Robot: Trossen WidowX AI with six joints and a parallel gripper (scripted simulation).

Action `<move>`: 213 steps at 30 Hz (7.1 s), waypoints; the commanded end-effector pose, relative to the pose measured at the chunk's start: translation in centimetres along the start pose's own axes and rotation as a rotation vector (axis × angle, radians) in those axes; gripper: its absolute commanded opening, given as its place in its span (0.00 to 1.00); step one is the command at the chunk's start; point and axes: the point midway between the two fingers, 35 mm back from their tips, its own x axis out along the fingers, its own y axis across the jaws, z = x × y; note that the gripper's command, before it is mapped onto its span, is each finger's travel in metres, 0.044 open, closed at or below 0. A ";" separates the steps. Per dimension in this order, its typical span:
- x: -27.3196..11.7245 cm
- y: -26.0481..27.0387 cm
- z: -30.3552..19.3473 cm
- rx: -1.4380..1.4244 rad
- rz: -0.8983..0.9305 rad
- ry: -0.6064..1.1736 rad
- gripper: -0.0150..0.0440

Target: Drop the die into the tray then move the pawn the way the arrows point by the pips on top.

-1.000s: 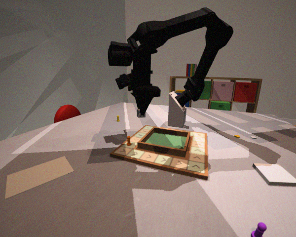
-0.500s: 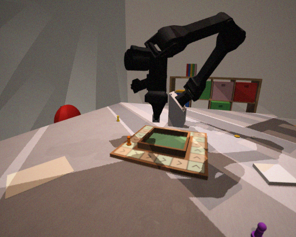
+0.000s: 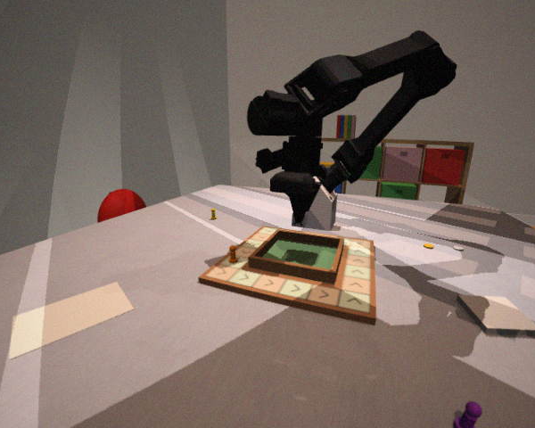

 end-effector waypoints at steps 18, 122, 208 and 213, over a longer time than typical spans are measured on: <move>1.4 -1.2 0.4 0.011 -0.077 -0.629 0.25; 1.2 6.8 11.4 -1.809 0.031 -0.001 0.59; -5.5 8.1 9.6 -1.805 0.020 -0.009 0.25; -4.5 9.7 6.2 -1.801 0.008 -0.021 0.25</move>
